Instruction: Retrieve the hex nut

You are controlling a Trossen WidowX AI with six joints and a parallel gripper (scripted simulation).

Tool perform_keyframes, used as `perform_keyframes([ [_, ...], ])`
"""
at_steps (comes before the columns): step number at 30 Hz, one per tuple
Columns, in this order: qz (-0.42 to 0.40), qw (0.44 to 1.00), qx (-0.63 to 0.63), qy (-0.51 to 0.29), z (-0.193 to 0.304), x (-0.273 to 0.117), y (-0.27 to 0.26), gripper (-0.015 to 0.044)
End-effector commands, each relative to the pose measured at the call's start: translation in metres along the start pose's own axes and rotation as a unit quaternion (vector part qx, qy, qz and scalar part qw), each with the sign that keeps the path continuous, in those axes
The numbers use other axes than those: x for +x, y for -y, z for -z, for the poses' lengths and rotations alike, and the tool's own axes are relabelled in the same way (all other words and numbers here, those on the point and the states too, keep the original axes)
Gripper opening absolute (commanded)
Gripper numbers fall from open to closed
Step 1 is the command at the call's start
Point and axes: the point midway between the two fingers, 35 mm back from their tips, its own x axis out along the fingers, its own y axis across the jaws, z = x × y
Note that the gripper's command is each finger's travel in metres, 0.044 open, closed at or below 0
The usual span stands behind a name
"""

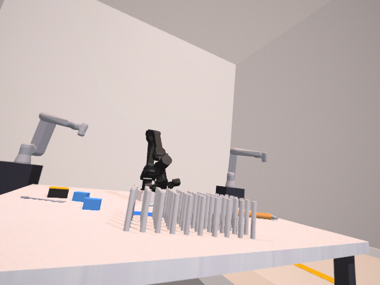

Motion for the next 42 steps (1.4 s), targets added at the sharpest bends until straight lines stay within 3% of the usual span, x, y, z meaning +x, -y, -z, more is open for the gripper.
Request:
perform_keyframes([
  [1, 0.001, 1.0, 0.001, -0.009, 0.006, -0.004, 0.002, 0.0],
  [18, 0.001, 1.0, 0.001, -0.007, -0.032, -0.024, 0.004, 0.0],
  [42, 0.001, 1.0, 0.001, -0.008, 0.012, -0.107, 0.033, 0.0],
])
